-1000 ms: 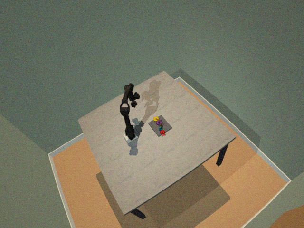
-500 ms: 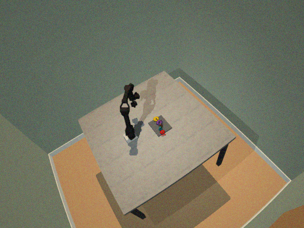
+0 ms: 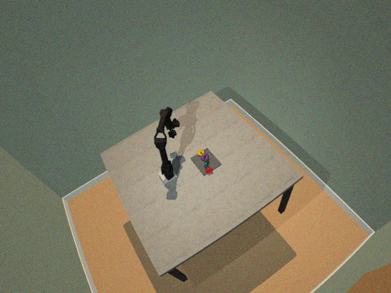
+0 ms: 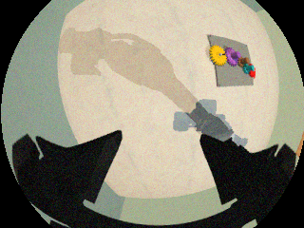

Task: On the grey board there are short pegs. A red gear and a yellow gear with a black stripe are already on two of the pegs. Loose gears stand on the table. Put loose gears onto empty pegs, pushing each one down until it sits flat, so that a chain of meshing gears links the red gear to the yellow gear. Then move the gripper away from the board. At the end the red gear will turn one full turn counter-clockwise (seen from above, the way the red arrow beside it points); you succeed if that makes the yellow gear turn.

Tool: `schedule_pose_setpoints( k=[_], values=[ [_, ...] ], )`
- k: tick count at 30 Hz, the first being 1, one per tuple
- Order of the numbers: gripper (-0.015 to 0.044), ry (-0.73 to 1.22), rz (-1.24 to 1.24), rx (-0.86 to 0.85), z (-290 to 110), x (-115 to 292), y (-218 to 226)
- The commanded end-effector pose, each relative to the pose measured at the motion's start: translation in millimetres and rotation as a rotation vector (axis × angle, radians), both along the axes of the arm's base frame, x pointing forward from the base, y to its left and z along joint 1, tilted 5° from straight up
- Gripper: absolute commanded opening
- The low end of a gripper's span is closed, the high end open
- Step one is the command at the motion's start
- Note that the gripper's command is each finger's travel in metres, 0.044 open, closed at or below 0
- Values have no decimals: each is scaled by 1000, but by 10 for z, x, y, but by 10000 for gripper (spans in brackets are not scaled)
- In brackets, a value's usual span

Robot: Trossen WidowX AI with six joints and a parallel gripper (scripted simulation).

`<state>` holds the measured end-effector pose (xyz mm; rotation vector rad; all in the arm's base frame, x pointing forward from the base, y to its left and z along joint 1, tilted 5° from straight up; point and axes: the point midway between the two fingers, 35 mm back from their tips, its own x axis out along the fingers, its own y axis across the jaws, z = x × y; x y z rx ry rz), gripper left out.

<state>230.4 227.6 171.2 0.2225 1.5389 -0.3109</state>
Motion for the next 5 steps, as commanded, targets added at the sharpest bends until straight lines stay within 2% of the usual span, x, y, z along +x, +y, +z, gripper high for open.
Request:
schedule_pose_setpoints(
  k=[1, 5],
  values=[
    [440, -1, -6, 2, 11, 1, 5],
    [440, -1, -6, 2, 11, 1, 5]
  ],
)
